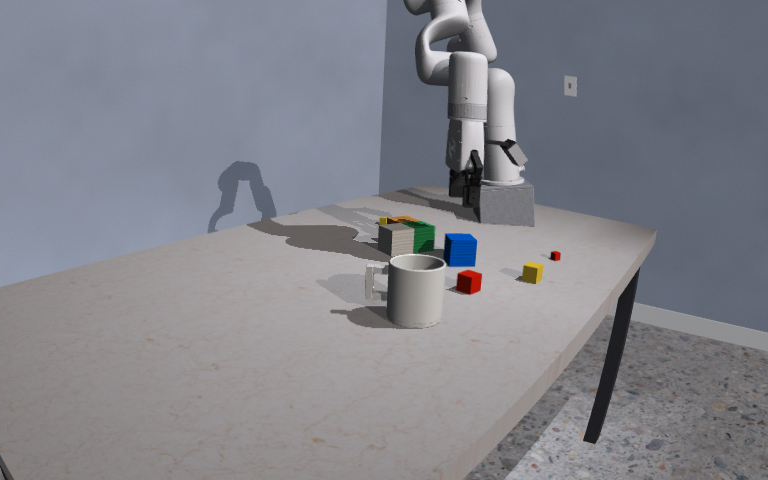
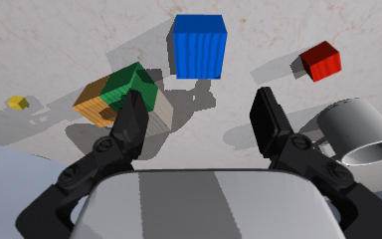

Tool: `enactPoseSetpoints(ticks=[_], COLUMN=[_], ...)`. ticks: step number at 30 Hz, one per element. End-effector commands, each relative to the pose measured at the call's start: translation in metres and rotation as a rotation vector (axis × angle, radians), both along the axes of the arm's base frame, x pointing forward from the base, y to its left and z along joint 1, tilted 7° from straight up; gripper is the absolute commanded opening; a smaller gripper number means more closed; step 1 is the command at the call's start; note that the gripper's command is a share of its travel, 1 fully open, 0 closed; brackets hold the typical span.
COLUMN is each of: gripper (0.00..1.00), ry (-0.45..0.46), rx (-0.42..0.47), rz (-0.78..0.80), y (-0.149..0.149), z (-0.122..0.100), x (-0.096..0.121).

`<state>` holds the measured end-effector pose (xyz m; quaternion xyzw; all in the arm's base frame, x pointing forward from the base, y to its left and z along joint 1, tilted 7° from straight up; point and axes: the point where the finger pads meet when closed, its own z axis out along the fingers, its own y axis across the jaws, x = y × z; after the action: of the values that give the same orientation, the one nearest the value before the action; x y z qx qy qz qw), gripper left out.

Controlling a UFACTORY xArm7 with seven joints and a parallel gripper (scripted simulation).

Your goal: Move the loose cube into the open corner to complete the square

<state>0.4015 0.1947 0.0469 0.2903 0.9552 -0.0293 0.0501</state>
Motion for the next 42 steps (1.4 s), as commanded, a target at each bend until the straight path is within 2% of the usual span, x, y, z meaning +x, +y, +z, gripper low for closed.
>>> enactPoseSetpoints(ticks=[1,4,12,14,15,26,27,29,42], gripper=[1.00,1.00,1.00,1.00,1.00,1.00,0.83,0.83,0.83], ry=[0.012,0.034,0.056,0.056,0.066,0.100,0.105,0.118,0.123], rx=[-0.011,-0.029,-0.070,-0.070,-0.084,-0.129,-0.129,-0.125,-0.122], rz=[0.139,0.343,0.710,0.710,0.850,1.344,1.390,1.481,1.511], y=[0.0009,0.0010,0.0019,0.0019,0.0020,0.0026,0.0026,0.0026,0.0026], z=[-0.0001,-0.0017,-0.0029,-0.0029,-0.0027,-0.0001,-0.0001,-0.0001,-0.0001], x=[0.0002,-0.0009,-0.0012,-0.0012,-0.0008,0.0016,0.0016,0.0016,0.0016])
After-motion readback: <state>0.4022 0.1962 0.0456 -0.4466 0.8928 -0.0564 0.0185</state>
